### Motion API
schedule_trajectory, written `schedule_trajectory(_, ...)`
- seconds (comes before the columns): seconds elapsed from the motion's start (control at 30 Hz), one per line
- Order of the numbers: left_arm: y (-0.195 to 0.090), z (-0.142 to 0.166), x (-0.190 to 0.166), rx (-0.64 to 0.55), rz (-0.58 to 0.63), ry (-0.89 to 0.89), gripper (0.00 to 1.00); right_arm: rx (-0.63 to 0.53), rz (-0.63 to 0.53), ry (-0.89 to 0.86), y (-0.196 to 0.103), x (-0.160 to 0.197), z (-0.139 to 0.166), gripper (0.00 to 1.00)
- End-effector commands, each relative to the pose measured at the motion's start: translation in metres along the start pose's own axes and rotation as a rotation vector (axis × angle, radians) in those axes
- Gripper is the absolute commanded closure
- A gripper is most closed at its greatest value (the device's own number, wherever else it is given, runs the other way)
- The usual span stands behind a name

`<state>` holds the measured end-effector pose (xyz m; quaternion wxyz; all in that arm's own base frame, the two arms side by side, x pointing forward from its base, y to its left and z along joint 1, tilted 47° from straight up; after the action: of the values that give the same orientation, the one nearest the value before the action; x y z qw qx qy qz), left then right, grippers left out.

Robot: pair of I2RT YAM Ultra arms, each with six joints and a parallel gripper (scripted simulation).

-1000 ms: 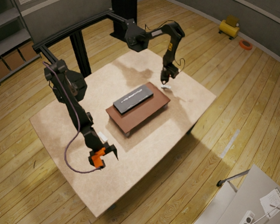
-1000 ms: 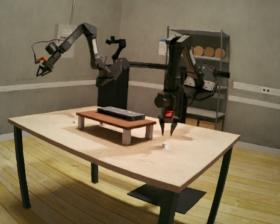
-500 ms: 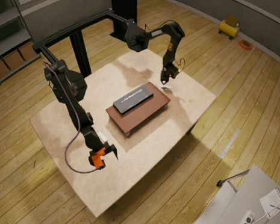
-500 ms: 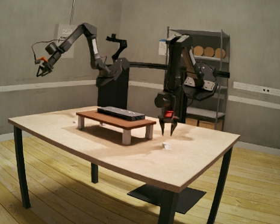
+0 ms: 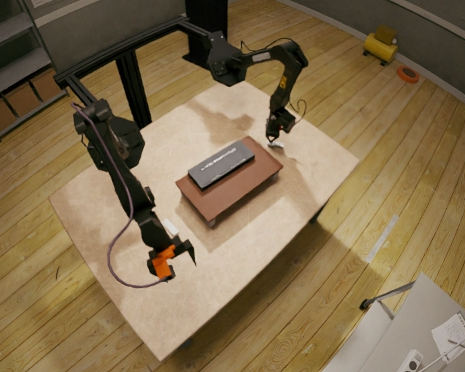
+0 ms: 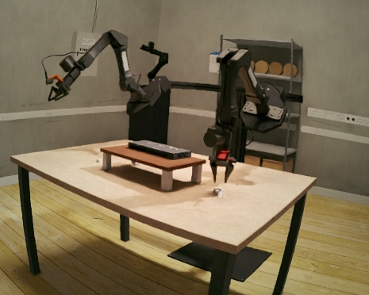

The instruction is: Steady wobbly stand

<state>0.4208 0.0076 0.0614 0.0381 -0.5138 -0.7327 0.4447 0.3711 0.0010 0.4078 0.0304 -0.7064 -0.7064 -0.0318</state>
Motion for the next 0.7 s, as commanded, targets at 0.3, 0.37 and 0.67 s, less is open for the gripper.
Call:
schedule_trajectory(0.3,0.017,-0.011,-0.012,-0.028,0.035,0.004,0.57,-0.048,-0.009,-0.011,-0.009,0.003,-0.016,0.0)
schedule_trajectory(0.37,0.021,-0.013,-0.008,-0.029,0.027,-0.002,0.57,-0.048,-0.009,-0.011,-0.009,0.003,-0.016,0.0)
schedule_trajectory(0.67,0.032,-0.014,-0.01,-0.035,0.025,-0.001,0.57,-0.048,-0.009,-0.011,-0.009,0.003,-0.016,0.0)
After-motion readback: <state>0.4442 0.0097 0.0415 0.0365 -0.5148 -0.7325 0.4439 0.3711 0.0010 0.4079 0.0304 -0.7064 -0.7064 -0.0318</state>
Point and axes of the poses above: on each arm, the point where the finger pads meet when closed, its own y axis out along the fingers, its own x axis across the jaws, z = x × y, the point moved 1 cm from there along -y, back along the fingers, and after that the axes turned 5 degrees about y, right-handed, at the moved point
